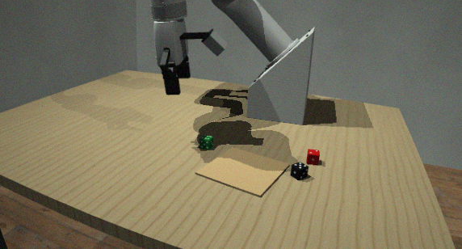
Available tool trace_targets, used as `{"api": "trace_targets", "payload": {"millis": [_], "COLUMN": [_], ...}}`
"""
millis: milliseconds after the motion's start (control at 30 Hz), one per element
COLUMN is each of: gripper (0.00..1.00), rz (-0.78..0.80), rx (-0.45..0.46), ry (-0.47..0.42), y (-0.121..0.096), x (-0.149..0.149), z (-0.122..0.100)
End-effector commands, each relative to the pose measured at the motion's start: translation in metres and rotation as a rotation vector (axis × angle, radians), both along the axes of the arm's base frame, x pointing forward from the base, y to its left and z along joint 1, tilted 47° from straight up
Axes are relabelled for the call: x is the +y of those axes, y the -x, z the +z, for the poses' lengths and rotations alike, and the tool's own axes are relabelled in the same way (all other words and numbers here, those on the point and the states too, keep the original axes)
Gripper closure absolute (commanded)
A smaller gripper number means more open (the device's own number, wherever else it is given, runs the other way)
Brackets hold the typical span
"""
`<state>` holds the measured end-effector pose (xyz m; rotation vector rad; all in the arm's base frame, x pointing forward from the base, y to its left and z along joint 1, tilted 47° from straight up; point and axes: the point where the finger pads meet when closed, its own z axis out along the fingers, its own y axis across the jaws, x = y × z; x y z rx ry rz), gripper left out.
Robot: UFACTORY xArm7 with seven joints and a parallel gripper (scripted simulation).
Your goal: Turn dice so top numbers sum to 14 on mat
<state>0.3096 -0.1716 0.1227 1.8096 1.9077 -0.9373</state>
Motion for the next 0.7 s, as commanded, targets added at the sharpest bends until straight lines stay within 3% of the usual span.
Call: {"api": "trace_targets", "payload": {"millis": [0,233,300,667], "gripper": [0.0,0.0,0.0,0.0], "rz": [0.023,0.023,0.176,0.218], "rx": [0.013,0.013,0.092,0.114], "ry": [0.004,0.004,0.001,0.001], "y": [-0.004,-0.004,-0.01,-0.011], "x": [0.004,0.004,0.033,0.041], "z": [-0.003,-0.003,-0.023,-0.029]}}
